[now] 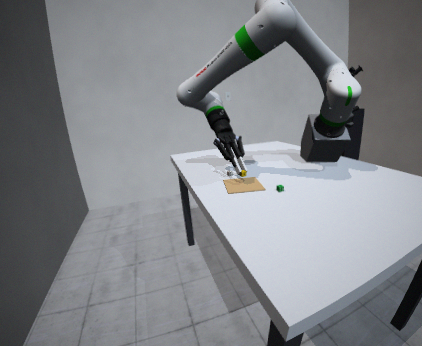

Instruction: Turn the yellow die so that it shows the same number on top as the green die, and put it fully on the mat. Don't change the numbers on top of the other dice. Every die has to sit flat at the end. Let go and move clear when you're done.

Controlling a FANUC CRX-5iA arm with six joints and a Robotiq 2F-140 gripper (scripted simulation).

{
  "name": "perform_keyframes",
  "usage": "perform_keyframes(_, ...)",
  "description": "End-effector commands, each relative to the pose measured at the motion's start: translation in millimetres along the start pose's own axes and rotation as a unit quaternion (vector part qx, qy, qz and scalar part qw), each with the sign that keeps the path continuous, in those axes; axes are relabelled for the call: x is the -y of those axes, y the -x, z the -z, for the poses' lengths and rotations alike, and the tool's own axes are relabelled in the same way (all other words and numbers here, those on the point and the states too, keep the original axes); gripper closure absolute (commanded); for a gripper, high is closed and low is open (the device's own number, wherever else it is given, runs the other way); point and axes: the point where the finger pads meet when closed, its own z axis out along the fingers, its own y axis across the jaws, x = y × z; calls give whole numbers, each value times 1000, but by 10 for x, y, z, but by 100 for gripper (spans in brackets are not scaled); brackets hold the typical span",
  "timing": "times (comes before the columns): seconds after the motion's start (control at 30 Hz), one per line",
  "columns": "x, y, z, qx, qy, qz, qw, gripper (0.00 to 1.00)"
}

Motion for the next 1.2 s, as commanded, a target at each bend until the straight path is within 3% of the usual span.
perform_keyframes(0.0, 1, -37, -34, 0, 0, 0, 1000, 91)
perform_keyframes(1.17, 1, -205, -203, 0, 0, 0, 1000, 91)
